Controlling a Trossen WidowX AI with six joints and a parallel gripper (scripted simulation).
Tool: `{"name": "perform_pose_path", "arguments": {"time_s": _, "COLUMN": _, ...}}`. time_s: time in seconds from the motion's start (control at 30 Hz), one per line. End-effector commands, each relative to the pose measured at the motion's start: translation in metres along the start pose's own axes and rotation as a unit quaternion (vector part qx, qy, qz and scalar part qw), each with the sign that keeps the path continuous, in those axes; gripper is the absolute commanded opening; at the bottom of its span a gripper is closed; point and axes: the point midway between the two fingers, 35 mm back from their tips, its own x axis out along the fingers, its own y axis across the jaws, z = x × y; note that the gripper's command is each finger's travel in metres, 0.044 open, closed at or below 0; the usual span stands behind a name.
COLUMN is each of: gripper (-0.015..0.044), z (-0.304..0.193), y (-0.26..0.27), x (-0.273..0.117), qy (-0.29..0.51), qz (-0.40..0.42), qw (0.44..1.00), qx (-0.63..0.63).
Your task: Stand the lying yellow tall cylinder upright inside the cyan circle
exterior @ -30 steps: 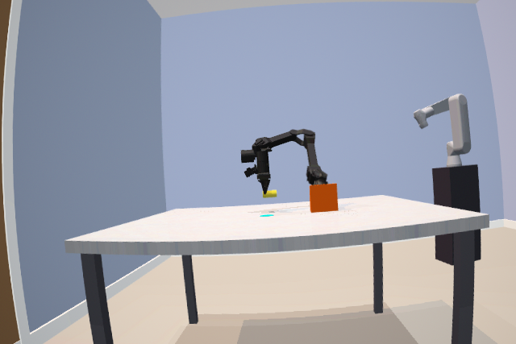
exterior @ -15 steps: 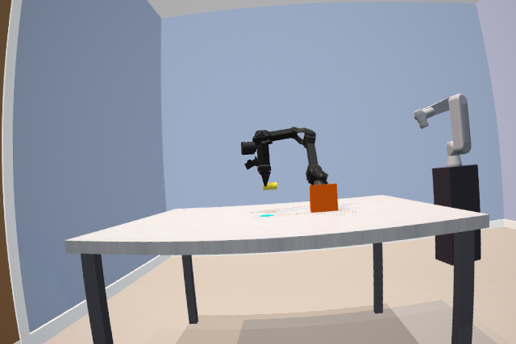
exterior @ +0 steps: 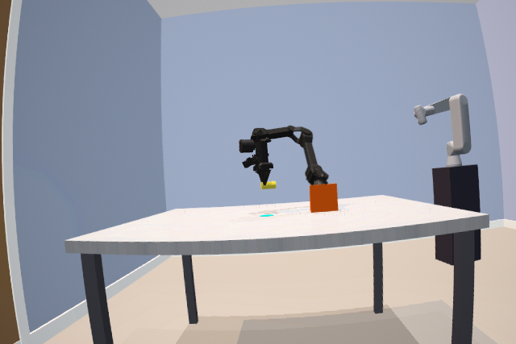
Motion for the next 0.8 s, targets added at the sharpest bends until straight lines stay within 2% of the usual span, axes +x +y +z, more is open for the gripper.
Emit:
{"name": "perform_pose_path", "arguments": {"time_s": 0.0, "gripper": 0.0105, "z": 0.004, "y": 0.014, "x": -0.001, "qy": -0.001, "qz": 0.006, "qw": 0.999, "qx": -0.038}}
{"name": "perform_pose_path", "arguments": {"time_s": 0.77, "gripper": 0.0105, "z": 0.02, "y": 0.067, "x": -0.008, "qy": -0.003, "qz": 0.006, "qw": 0.977, "qx": -0.215}}
